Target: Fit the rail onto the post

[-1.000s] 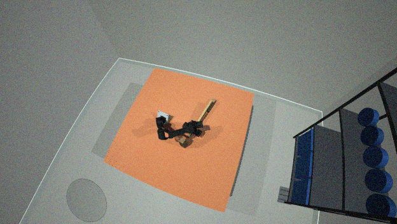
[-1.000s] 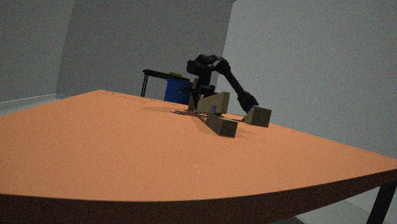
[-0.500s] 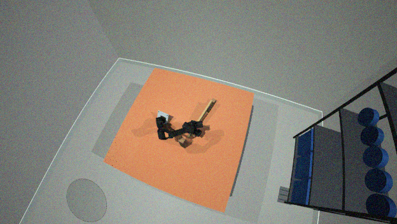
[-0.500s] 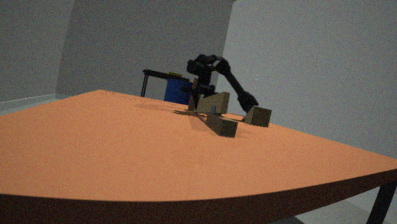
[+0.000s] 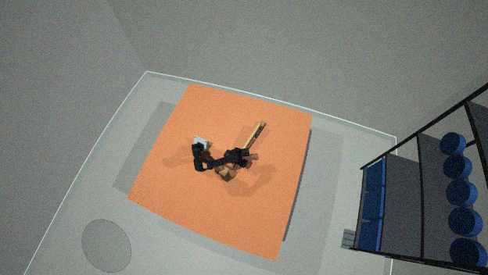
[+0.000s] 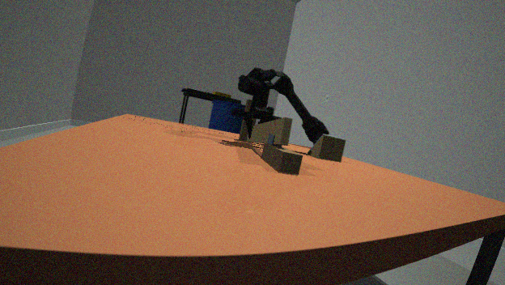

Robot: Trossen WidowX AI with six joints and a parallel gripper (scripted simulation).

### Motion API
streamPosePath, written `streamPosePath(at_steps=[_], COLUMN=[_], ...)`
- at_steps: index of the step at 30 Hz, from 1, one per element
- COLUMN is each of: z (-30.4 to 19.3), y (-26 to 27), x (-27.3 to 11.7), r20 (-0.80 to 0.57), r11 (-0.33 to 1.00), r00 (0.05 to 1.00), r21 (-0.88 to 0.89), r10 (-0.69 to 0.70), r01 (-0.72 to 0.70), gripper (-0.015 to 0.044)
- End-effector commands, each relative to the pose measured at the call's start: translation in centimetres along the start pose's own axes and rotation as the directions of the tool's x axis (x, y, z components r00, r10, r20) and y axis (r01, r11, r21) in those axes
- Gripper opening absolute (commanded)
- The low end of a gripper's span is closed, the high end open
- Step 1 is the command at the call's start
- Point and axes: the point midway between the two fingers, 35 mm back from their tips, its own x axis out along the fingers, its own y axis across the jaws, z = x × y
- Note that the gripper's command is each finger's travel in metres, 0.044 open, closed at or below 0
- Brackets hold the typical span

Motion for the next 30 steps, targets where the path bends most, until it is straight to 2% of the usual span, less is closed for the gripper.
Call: streamPosePath(at_steps=[1, 30], z=[0.3, 0.3], y=[-0.2, -0.3], x=[-0.7, -2.1], r20=[0.010, 0.011], r11=[1.000, 1.000], r00=[1.000, 1.000], r21=[-0.001, -0.001], r10=[-0.007, -0.007], r01=[0.007, 0.007], gripper=[0.0000, 0.0000])
